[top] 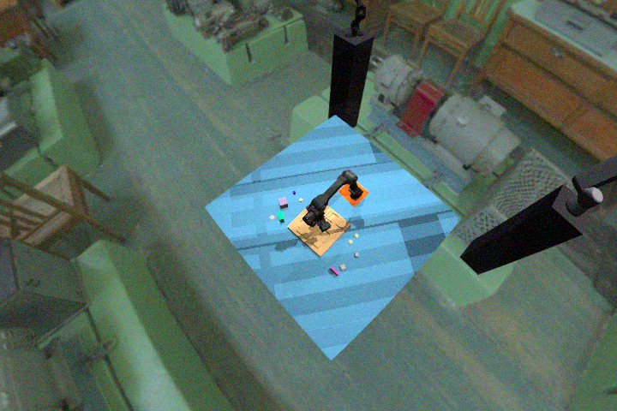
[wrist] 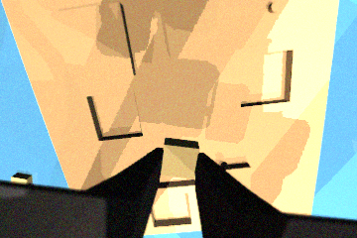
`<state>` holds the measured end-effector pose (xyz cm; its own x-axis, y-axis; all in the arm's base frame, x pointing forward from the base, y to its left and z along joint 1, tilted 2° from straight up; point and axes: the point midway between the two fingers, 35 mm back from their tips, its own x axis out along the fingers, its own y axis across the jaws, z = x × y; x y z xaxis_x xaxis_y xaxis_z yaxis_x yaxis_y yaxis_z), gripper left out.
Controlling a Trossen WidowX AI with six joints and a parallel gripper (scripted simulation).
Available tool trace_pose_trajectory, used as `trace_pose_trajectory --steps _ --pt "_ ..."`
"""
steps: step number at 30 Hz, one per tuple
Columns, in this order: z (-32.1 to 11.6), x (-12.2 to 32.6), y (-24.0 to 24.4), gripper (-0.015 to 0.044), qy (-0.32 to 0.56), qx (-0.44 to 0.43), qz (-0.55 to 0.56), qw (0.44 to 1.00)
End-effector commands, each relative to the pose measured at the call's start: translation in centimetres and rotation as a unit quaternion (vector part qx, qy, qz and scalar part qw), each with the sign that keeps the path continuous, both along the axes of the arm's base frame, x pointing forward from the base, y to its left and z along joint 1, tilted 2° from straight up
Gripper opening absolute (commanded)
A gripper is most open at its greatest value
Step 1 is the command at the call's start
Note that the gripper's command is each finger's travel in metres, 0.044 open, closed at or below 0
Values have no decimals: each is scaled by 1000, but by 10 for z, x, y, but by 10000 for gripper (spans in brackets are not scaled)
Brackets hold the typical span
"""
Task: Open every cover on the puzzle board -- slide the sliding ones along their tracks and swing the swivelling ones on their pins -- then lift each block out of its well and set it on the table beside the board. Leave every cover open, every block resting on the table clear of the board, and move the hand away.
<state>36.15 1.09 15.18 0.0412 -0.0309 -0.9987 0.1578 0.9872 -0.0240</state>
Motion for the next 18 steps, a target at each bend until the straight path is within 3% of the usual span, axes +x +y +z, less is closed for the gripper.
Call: trace_pose_trajectory --steps 1,18 --pt "-1 -2 -14 80 2 0 1 1000" --pt "2 -15 -81 80 3 -3 1 1000"
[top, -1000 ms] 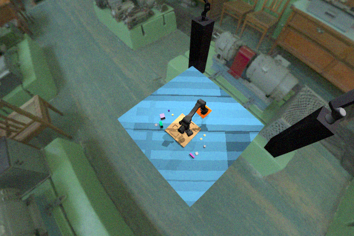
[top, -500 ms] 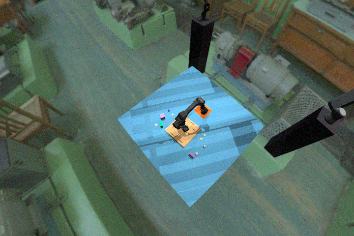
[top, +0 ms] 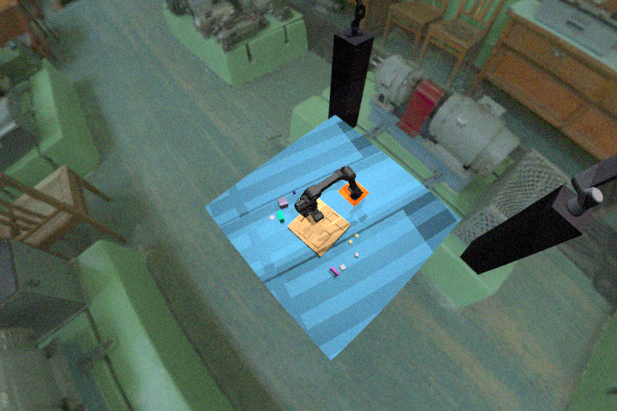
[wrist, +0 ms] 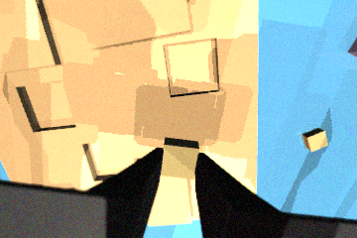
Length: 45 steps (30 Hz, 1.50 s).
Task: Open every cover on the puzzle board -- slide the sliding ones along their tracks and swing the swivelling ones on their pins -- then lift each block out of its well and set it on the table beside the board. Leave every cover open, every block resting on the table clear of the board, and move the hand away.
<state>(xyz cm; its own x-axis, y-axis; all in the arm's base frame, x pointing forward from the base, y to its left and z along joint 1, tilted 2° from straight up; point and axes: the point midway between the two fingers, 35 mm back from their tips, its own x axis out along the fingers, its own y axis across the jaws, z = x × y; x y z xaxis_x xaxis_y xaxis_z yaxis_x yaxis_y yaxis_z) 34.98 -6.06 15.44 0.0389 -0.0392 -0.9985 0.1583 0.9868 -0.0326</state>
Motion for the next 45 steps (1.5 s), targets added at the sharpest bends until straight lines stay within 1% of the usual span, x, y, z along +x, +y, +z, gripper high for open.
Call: trace_pose_trajectory --steps 1,22,45 --pt "-1 -5 -13 80 2 1 1 1000" --pt "2 -39 -89 80 3 -4 1 1000" --pt "4 -95 -159 80 6 -9 1 1000"
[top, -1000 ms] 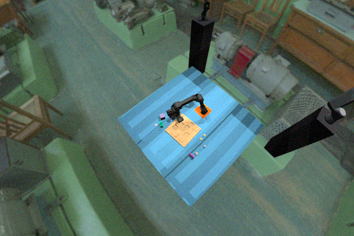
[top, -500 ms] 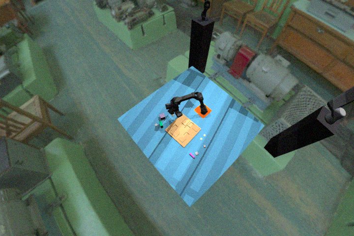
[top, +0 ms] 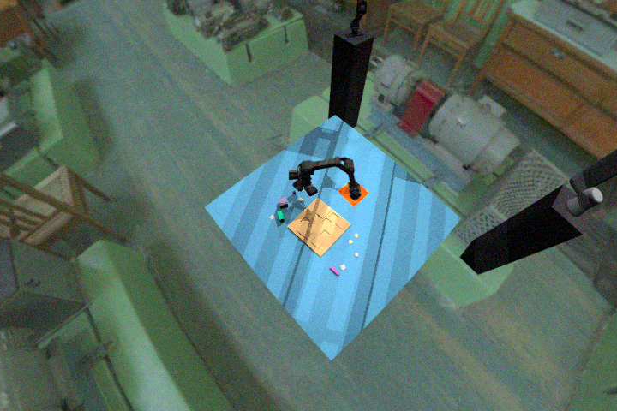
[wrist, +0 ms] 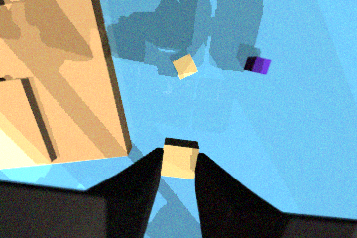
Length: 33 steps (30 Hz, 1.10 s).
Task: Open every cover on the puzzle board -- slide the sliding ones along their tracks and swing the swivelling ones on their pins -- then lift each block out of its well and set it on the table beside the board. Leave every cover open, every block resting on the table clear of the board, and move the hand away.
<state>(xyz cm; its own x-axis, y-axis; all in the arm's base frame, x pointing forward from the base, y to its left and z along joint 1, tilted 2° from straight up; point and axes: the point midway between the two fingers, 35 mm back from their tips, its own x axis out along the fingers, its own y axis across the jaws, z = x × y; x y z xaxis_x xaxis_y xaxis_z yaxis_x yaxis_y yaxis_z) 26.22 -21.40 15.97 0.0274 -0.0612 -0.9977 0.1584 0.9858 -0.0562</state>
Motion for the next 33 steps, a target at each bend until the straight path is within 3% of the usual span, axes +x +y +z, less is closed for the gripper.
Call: trace_pose_trajectory --steps 1,33 --pt "-1 -10 -8 80 1 2 1 1000" --pt "-47 -9 -18 80 1 1 1 1000"
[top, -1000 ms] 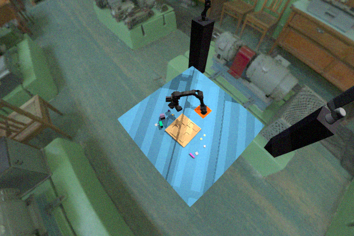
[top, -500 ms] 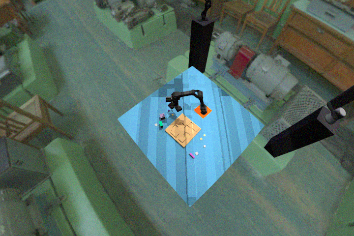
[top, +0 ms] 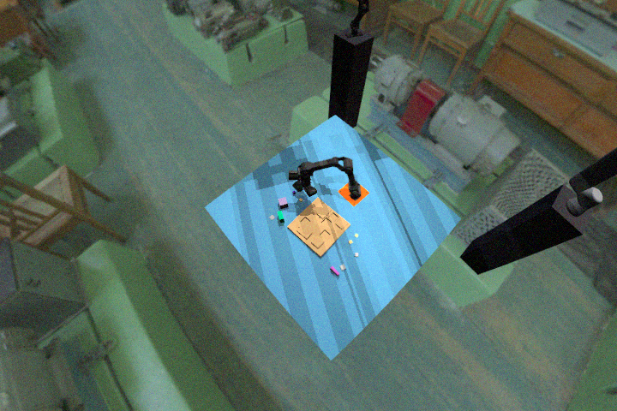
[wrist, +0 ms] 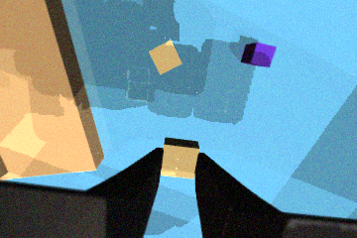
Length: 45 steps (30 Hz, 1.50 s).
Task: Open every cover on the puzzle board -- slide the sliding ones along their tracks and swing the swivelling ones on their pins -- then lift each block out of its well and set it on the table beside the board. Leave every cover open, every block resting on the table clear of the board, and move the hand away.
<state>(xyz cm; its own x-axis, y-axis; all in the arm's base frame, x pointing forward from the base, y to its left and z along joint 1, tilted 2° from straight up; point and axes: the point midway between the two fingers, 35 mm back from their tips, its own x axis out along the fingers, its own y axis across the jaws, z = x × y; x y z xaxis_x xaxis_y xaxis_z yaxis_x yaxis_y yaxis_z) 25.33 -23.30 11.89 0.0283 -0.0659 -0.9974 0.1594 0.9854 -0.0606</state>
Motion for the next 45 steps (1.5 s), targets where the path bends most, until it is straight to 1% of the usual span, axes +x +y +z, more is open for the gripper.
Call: trace_pose_trajectory --steps 1,40,45 --pt "-8 0 1 80 1 4 2 1000" --pt "-67 -3 1 80 1 4 2 1000" --pt "-64 -2 -1 211 1 1 0 1000"
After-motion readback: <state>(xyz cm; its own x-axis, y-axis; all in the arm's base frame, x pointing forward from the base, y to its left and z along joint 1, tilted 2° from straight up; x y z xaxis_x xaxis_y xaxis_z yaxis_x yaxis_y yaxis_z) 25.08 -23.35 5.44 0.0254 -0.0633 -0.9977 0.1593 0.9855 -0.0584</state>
